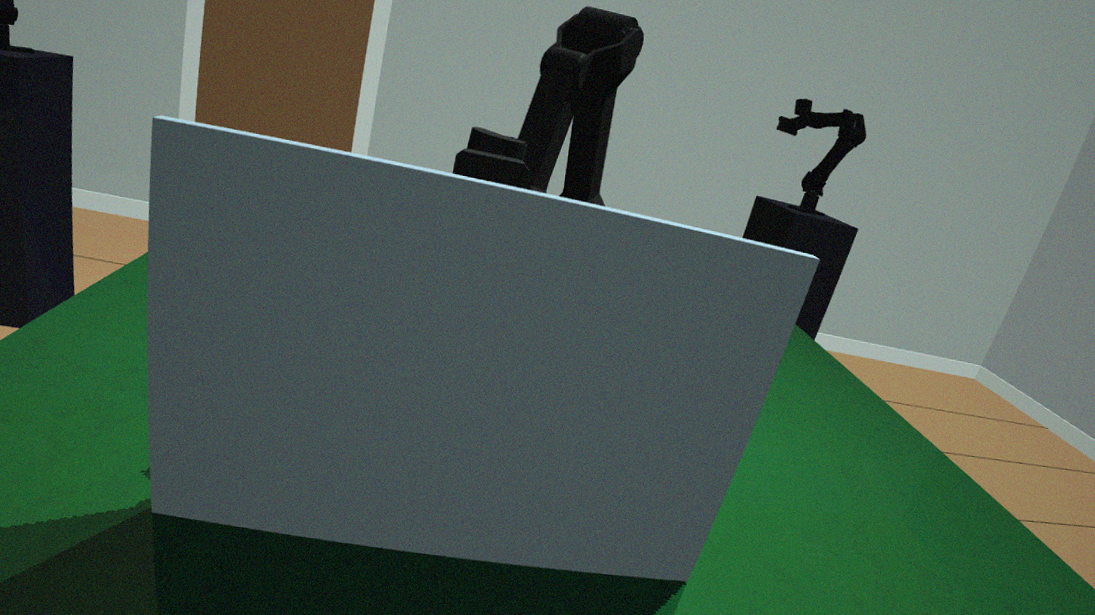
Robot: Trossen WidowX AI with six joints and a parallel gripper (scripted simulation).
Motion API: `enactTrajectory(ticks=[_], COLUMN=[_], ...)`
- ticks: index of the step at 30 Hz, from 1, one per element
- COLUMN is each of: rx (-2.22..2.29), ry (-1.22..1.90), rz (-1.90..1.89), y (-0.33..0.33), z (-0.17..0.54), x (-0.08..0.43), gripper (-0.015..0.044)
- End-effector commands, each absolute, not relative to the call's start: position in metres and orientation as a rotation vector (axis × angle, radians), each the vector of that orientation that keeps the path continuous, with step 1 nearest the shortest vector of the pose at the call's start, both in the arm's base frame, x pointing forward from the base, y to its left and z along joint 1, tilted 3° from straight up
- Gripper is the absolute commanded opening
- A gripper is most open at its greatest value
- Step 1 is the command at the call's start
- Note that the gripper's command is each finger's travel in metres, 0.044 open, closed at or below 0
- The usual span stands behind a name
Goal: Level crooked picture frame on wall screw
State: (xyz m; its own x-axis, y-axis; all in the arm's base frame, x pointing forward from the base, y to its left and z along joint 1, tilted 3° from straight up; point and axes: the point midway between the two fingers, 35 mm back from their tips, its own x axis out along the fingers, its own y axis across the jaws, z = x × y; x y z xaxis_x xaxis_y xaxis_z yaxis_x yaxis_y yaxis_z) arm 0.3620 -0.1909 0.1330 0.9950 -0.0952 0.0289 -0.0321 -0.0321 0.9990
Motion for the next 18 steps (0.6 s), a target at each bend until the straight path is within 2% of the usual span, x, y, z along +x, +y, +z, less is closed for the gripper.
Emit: enactTrajectory(ticks=[1, 9, 14, 18], rx=[1.599, 1.599, 1.573, 1.410], ry=[-0.099, -0.099, -0.097, -0.087], rz=[-0.051, -0.051, -0.052, -0.059], y=[-0.191, -0.191, -0.192, -0.190], z=[0.133, 0.133, 0.132, 0.129], x=[0.362, 0.362, 0.353, 0.295], gripper=[0.0053, 0.0260, 0.0260, 0.0260])
